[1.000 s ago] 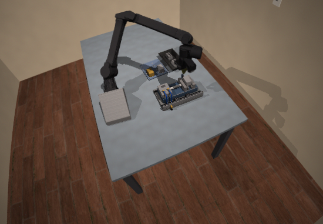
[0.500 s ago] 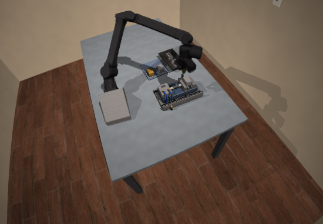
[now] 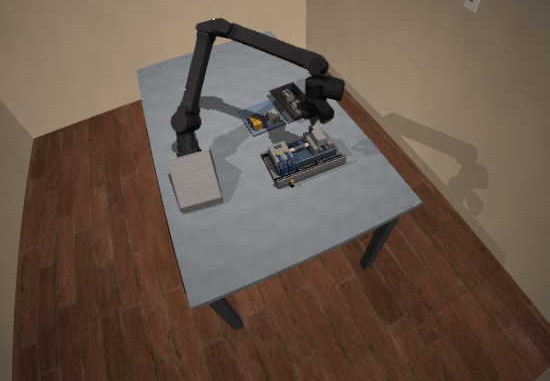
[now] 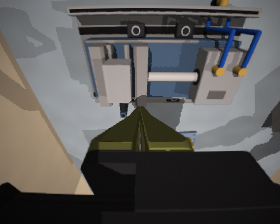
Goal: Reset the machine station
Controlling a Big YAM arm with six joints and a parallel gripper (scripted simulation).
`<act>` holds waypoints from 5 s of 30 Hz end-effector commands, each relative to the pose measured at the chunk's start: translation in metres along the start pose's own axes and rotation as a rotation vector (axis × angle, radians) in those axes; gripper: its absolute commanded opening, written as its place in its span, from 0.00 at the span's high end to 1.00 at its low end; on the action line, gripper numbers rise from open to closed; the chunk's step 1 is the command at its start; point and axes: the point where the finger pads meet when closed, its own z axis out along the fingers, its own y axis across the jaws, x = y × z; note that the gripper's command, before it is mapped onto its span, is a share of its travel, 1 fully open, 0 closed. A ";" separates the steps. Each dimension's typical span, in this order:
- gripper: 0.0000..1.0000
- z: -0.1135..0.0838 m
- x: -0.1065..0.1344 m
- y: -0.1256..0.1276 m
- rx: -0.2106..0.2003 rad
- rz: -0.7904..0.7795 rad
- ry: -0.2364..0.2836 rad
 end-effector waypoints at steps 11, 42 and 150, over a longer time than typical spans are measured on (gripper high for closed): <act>1.00 0.028 0.002 0.001 0.023 0.001 0.007; 1.00 0.074 0.002 0.000 0.022 0.001 0.007; 1.00 0.071 0.005 0.011 0.015 -0.013 0.000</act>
